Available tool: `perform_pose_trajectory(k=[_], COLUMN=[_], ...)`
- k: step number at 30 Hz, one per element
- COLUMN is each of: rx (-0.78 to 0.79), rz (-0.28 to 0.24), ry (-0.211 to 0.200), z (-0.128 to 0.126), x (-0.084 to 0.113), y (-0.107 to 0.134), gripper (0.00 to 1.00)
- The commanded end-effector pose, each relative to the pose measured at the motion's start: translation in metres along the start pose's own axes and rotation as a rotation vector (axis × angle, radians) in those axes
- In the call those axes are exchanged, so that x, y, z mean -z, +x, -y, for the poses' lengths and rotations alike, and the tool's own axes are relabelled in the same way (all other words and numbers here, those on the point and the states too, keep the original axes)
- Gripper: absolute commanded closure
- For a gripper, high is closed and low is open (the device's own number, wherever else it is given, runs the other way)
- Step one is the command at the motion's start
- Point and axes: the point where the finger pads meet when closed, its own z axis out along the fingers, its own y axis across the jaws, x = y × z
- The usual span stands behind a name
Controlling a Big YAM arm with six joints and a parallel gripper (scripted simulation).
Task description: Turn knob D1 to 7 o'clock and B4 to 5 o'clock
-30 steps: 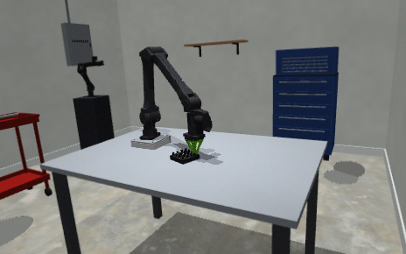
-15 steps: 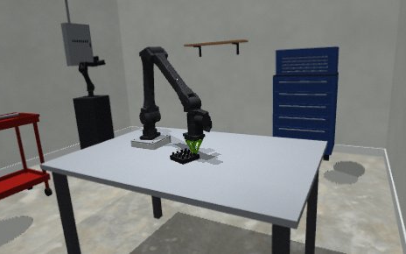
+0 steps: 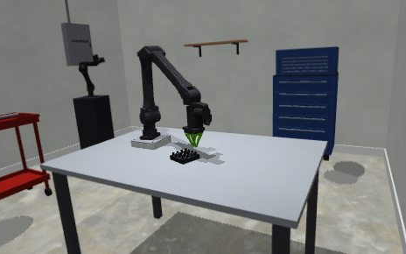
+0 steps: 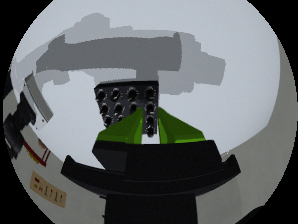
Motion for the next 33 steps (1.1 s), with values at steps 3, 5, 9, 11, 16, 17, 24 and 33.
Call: perform_pose_trajectory(k=[3,5,9,11,16,17,24,33], rx=[0.011,0.012,0.012,0.012,0.012,0.012,0.012,0.012], rz=[0.005,0.005,0.005,0.005,0.005,0.005,0.005,0.005], ry=[0.059,0.015,0.033,0.033,0.033,0.033,0.033,0.033], z=[0.019,0.011,0.013,0.013,0.013,0.013,0.013,0.013], x=[0.029,0.009,0.017,0.017,0.017,0.017,0.017,0.017], y=[0.000,-0.001,-0.001,-0.001,-0.001,-0.001,-0.001,-0.001], gripper=[0.80,0.80,0.80,0.80,0.80,0.80,0.80,0.80])
